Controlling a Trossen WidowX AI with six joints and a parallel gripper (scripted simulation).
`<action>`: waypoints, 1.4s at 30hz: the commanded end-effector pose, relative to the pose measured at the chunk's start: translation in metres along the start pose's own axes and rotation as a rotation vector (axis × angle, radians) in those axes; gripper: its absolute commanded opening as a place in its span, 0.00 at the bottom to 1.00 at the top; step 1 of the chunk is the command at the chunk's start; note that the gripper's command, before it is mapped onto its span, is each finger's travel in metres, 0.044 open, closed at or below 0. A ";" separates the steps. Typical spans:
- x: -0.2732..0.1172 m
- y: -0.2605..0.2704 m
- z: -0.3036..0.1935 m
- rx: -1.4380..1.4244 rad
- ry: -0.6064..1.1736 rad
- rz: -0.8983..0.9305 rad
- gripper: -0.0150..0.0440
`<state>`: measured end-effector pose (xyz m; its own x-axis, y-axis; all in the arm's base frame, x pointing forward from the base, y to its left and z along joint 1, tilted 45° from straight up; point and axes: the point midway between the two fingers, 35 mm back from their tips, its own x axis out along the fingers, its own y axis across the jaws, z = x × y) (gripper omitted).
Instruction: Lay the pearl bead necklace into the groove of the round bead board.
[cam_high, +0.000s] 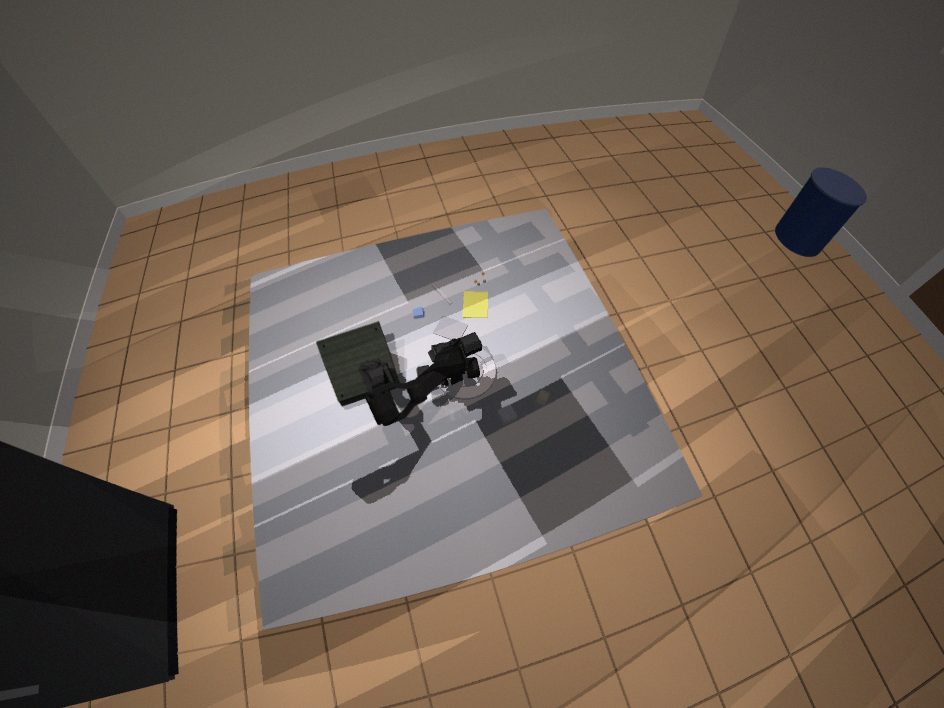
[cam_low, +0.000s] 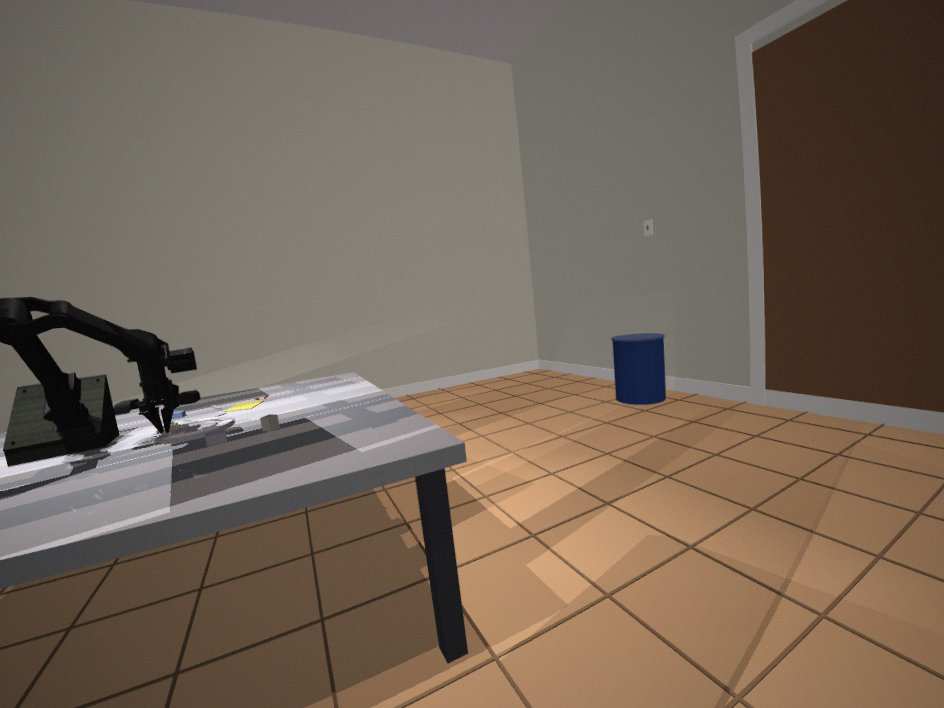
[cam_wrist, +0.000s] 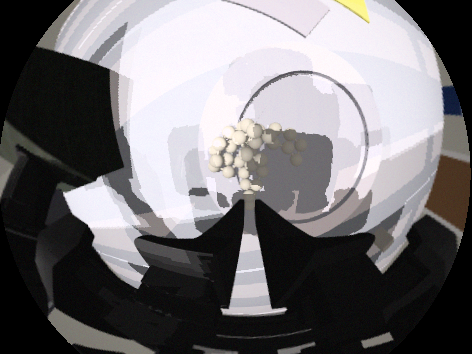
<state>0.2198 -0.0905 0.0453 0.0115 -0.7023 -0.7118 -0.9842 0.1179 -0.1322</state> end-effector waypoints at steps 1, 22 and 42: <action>0.000 0.000 0.000 0.001 0.000 0.000 0.25; -0.011 -0.011 -0.002 -0.006 0.005 -0.002 0.25; 0.000 -0.010 -0.004 -0.004 0.006 -0.001 0.61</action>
<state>0.2290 -0.0942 0.0493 0.0116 -0.7069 -0.7072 -0.9848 0.1145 -0.1307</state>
